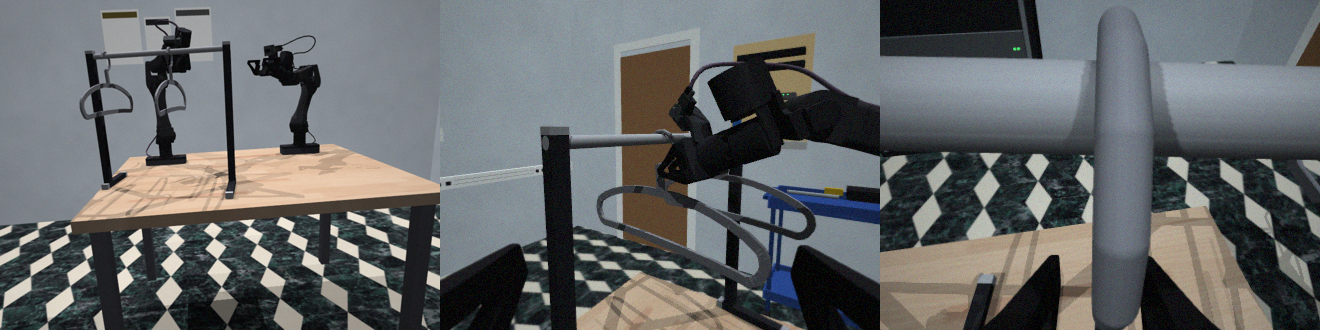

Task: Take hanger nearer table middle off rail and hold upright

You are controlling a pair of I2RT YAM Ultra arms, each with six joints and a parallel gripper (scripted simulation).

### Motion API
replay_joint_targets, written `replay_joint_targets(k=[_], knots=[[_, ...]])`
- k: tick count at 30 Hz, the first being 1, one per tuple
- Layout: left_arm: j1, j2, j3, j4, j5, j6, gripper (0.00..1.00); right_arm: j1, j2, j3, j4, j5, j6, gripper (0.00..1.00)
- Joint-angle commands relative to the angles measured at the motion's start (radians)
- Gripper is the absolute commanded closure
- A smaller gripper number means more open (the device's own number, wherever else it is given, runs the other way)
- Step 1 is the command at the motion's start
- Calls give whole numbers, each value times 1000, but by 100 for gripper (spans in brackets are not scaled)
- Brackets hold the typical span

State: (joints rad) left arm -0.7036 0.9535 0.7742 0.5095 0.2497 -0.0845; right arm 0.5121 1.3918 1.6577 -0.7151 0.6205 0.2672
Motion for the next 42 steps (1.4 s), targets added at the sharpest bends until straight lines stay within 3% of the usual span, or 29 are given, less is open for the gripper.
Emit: replay_joint_targets(k=[1,26,37,42], knots=[[-8,10,10,28,-3,-6,0,-20,17,22,32,-18,-15,72],[-8,10,10,28,-3,-6,0,-43,31,16,51,-33,-23,100],[-8,10,10,28,-3,-6,0,-43,113,258,-105,-32,-27,100],[-8,10,10,28,-3,-6,0,-41,115,271,-113,-28,-16,100]])
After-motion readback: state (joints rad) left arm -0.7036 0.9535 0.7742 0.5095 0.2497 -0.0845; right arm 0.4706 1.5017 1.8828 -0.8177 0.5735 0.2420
